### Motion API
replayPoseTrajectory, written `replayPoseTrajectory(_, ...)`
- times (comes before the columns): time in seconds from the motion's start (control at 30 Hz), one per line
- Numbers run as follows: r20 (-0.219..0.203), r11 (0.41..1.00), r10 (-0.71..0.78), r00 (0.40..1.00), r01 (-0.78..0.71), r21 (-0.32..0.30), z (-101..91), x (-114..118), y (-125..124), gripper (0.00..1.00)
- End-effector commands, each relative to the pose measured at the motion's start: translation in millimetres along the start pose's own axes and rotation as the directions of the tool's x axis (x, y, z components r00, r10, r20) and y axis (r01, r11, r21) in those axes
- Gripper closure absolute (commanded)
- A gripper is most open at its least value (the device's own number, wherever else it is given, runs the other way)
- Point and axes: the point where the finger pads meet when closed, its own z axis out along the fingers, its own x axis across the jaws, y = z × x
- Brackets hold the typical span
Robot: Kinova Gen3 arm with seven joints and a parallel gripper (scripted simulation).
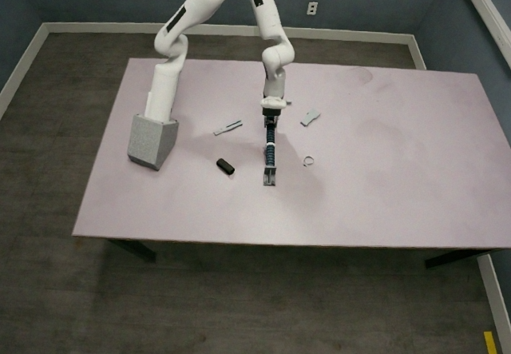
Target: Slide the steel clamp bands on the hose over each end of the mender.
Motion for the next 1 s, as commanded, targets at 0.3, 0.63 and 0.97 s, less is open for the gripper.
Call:
replayPoseTrajectory(0.3,0.001,1.000,-0.004,1.000,0.004,0.006,-0.8,-1,-22,0.25)
replayPoseTrajectory(0.63,0.003,1.000,-0.002,1.000,0.002,0.009,-0.6,-1,-28,0.25)
replayPoseTrajectory(0.97,0.004,1.000,-0.001,1.000,0.001,0.012,-0.7,-1,-30,0.25)
